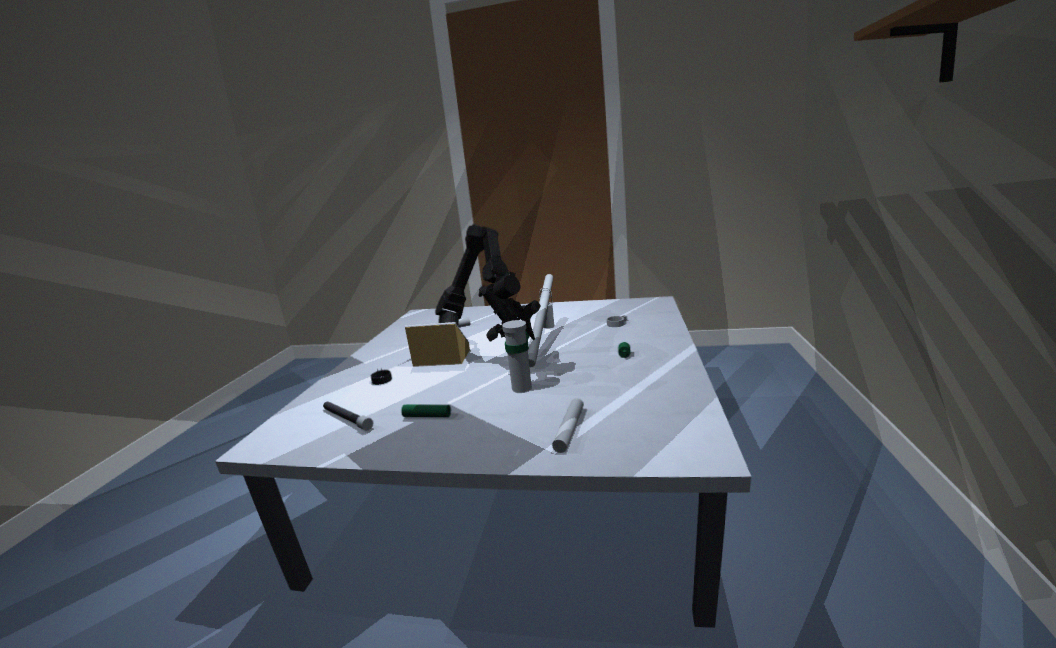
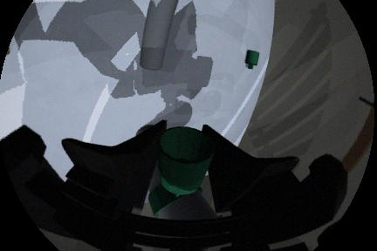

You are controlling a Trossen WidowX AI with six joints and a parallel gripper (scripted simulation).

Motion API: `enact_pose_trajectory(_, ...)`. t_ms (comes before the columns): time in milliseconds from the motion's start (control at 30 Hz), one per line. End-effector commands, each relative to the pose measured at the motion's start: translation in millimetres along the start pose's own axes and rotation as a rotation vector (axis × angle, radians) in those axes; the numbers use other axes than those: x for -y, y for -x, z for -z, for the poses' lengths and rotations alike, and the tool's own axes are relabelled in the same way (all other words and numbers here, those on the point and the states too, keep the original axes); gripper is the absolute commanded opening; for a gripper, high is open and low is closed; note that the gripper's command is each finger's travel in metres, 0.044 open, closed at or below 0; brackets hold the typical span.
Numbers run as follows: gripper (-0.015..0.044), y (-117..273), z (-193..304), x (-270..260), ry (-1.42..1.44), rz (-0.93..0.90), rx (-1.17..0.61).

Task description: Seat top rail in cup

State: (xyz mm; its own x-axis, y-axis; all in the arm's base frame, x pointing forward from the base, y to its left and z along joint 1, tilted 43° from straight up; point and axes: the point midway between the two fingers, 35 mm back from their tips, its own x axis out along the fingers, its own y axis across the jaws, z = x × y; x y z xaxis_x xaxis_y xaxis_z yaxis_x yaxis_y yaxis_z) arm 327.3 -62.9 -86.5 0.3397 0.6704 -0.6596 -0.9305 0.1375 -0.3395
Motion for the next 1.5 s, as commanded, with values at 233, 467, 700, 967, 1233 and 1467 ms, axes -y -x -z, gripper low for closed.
enact_pose_trajectory(233, 0.0236, 0, 0, 0, -0.001, 0.000, 0.000)
enact_pose_trajectory(467, 0.0420, 11, -12, 7, -0.005, 0.000, -0.002)
enact_pose_trajectory(700, 0.0440, 28, -32, 17, -0.012, 0.001, -0.004)
enact_pose_trajectory(967, 0.0440, 35, -40, 22, -0.071, 0.003, -0.001)
enact_pose_trajectory(1233, 0.0440, 79, -95, 45, -0.823, -0.005, 0.012)
enact_pose_trajectory(1467, 0.0440, 107, -136, 52, -1.313, -0.015, 0.017)
